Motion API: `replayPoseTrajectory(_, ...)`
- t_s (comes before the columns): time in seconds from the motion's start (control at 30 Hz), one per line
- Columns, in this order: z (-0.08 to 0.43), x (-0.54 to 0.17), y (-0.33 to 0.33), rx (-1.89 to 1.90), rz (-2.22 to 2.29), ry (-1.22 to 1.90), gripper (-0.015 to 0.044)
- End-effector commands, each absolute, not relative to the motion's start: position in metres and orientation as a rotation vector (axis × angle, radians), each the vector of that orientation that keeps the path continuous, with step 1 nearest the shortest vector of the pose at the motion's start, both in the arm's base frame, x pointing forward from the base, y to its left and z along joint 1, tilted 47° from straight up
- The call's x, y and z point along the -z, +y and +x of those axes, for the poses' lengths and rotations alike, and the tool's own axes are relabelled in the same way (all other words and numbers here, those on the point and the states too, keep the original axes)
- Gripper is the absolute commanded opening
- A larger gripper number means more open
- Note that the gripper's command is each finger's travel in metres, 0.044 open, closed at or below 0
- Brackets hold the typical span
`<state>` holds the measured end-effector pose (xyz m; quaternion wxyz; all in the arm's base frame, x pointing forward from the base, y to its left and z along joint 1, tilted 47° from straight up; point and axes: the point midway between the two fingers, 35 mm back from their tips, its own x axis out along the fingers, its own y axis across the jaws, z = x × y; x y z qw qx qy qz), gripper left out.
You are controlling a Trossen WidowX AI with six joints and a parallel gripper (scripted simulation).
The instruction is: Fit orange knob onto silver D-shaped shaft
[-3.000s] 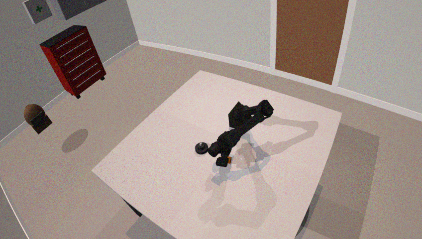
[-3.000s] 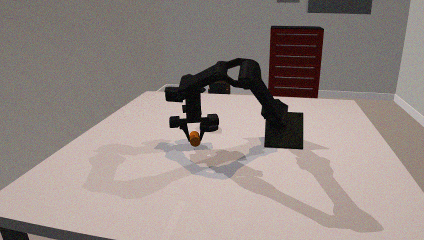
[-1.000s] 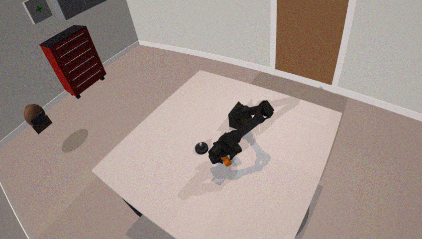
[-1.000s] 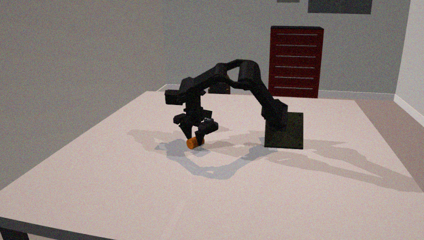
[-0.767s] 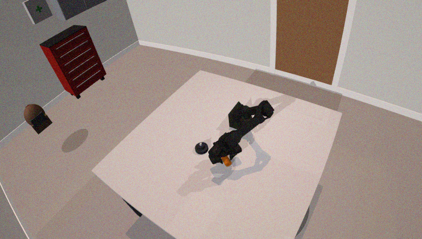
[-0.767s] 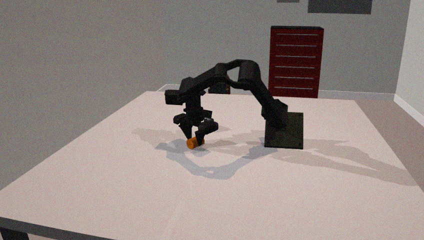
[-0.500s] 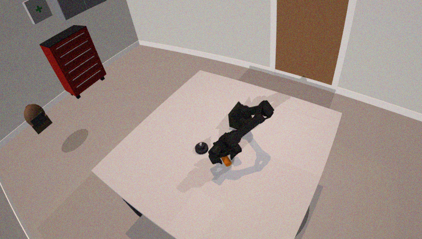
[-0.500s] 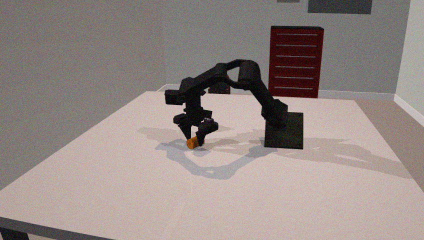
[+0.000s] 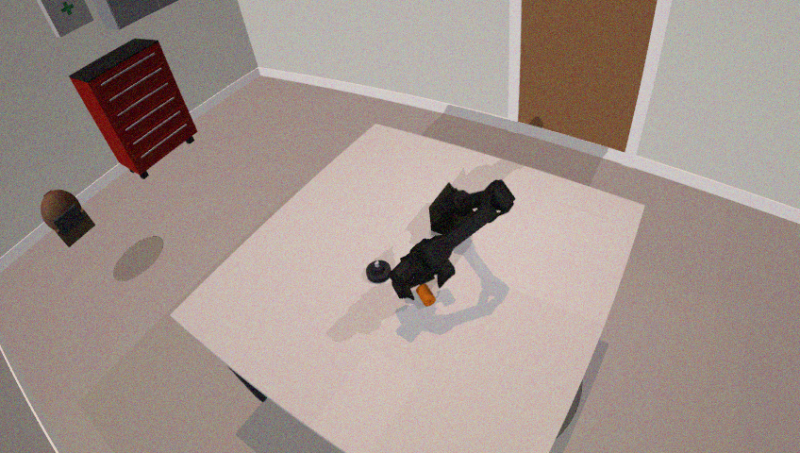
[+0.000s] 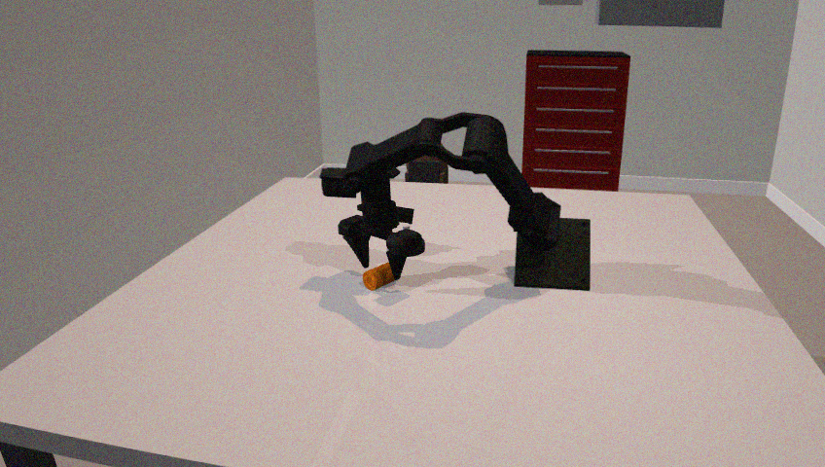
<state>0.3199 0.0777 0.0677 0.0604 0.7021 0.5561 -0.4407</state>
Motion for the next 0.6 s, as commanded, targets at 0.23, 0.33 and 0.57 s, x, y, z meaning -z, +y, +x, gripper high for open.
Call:
replayPoseTrajectory(0.23, 0.3223, -0.0975, 0.0438, 1.316, 2.142, 1.656, 0.0440)
replayPoseTrajectory(0.33, 0.3223, -0.0975, 0.0438, 1.316, 2.142, 1.656, 0.0440)
replayPoseTrajectory(0.57, 0.3263, -0.1038, 0.0473, 1.485, 1.939, 1.580, 0.0440)
